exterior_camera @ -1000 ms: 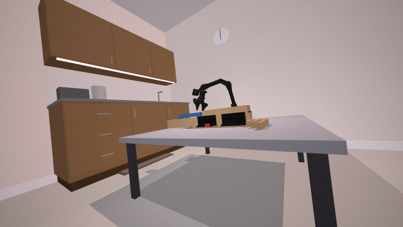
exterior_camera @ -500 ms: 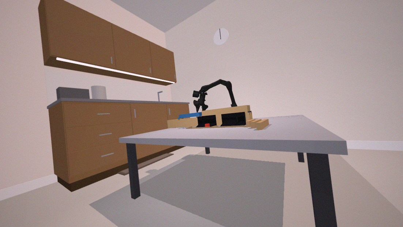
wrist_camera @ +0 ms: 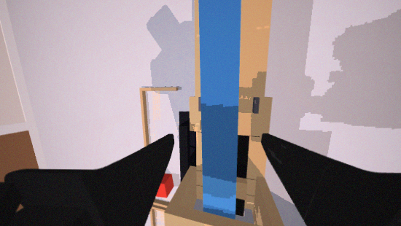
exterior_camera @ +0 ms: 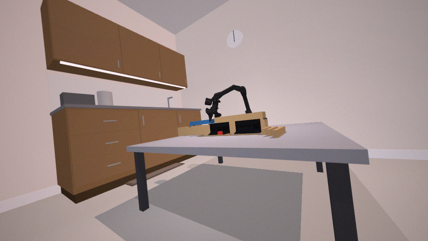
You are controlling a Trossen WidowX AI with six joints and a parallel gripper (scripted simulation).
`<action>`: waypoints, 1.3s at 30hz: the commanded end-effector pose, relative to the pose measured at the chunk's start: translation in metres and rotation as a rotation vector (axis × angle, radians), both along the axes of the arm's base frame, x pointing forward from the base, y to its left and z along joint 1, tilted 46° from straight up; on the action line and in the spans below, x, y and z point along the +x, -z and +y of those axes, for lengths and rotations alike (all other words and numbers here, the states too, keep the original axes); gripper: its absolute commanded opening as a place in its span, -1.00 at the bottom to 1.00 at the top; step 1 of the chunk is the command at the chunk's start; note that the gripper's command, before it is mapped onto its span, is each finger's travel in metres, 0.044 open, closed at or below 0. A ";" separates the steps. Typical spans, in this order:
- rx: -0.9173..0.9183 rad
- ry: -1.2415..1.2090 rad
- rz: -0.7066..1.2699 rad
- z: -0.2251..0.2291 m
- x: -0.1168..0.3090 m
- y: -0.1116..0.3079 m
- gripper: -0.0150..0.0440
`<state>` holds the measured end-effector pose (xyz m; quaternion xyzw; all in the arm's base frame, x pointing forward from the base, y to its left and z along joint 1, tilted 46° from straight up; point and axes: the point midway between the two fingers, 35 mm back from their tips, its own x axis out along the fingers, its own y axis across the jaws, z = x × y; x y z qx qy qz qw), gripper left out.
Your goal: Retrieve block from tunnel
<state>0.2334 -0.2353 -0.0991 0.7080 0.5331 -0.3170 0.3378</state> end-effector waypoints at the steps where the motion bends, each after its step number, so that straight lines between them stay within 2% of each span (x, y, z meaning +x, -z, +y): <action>1: -0.001 0.001 -0.001 -0.001 0.000 -0.001 0.56; 11: -0.001 0.001 -0.001 -0.001 0.000 -0.001 -0.33; 14: -0.001 0.001 -0.001 -0.001 0.000 -0.001 -0.40; 15: -0.001 0.001 -0.001 -0.001 0.000 0.000 -0.49; 39: 0.005 0.003 0.001 -0.039 -0.005 0.046 -0.49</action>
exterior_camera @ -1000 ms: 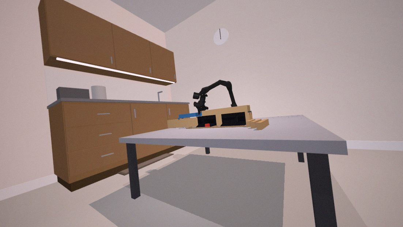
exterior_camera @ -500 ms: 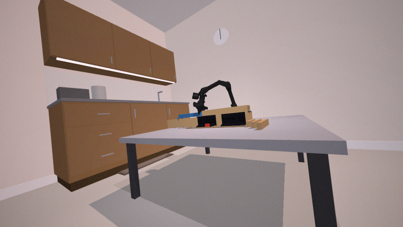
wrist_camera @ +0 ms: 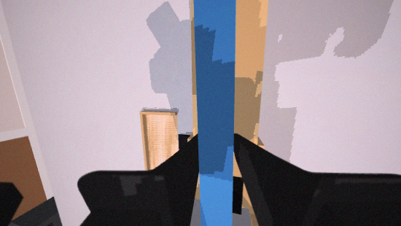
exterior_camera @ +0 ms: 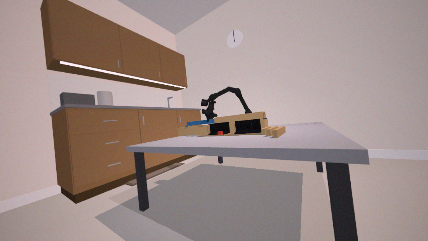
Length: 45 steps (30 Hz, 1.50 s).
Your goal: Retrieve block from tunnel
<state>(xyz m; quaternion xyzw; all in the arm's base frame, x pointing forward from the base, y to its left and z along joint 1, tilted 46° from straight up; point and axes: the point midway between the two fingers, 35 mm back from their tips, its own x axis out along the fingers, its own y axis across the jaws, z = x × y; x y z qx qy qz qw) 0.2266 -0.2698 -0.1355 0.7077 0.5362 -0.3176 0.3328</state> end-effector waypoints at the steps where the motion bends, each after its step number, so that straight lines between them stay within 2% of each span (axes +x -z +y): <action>1: 0.000 0.000 0.000 0.000 0.000 0.000 -0.40; 9: 0.000 0.000 -0.001 -0.003 0.000 -0.003 0.31; 17: -0.004 0.004 -0.006 -0.027 -0.002 -0.025 1.00; 20: 0.005 0.005 -0.004 -0.018 -0.001 -0.021 1.00; 26: 0.000 0.004 -0.006 0.012 0.004 -0.062 1.00; 45: 0.000 0.004 -0.006 0.023 0.006 -0.050 1.00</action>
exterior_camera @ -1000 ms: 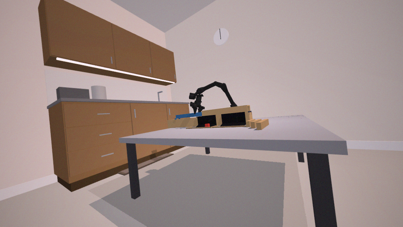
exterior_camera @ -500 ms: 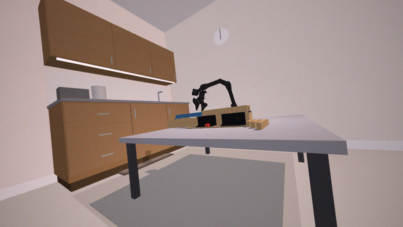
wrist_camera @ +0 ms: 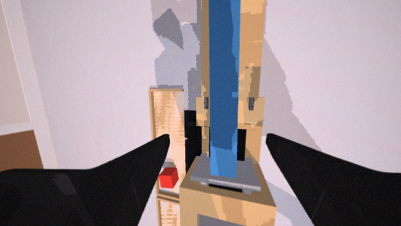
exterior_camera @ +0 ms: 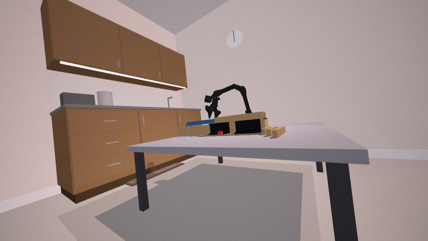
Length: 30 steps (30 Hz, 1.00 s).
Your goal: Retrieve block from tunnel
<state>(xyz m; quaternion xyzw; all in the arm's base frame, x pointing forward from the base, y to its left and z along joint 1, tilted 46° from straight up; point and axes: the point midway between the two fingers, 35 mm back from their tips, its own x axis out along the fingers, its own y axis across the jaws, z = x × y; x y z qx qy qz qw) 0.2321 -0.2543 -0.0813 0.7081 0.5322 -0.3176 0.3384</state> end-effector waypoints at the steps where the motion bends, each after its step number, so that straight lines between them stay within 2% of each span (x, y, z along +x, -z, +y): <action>1: 0.011 0.002 0.002 0.009 0.000 0.006 1.00; 16: 0.011 0.002 0.002 0.025 0.001 0.021 1.00; 30: 0.001 0.000 0.000 0.018 0.001 0.017 -0.25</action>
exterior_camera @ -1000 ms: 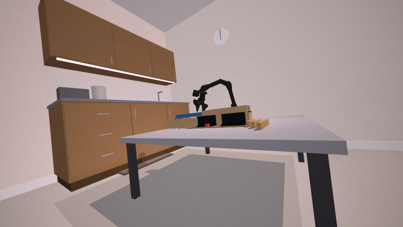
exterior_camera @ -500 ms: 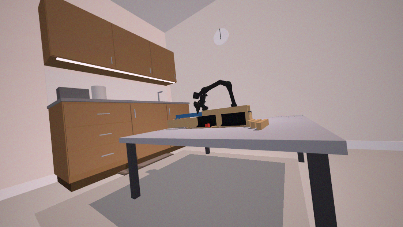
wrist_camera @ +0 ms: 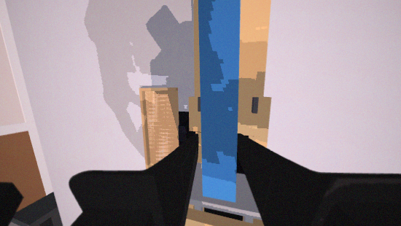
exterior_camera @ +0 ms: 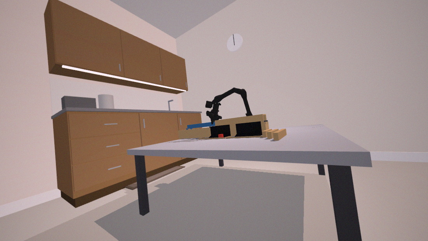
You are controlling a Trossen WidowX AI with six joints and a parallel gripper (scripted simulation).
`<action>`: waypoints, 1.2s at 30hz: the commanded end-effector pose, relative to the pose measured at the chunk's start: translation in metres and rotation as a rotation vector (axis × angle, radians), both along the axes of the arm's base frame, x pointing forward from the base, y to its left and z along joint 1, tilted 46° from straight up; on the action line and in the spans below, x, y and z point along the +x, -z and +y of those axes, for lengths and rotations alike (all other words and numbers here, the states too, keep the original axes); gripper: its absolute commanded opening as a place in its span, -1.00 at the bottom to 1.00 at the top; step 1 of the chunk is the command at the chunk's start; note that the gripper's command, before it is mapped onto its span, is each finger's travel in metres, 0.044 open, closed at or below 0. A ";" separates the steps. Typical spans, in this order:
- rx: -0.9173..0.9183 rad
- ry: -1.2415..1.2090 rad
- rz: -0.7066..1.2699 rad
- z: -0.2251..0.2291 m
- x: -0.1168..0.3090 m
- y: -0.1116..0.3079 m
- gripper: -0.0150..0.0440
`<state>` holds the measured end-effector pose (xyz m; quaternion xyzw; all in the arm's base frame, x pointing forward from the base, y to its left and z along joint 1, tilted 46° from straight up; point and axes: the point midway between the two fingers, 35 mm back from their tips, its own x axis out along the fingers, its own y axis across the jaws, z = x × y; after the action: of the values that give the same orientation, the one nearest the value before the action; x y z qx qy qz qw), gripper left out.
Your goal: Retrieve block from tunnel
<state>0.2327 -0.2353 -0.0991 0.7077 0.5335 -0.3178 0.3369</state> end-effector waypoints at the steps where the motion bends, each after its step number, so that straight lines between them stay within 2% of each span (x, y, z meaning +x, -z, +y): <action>1: -0.001 0.001 -0.003 -0.001 0.001 -0.001 -0.27; 4: -0.001 0.001 -0.003 -0.001 0.001 -0.001 -0.34; 6: -0.001 0.001 -0.003 -0.002 0.001 0.001 -0.49; 28: 0.004 0.003 -0.001 -0.039 -0.004 0.046 -0.49; 36: -0.001 -0.003 0.001 -0.037 -0.005 0.035 0.22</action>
<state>0.2278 -0.2725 -0.1360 0.7067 0.5333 -0.3183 0.3389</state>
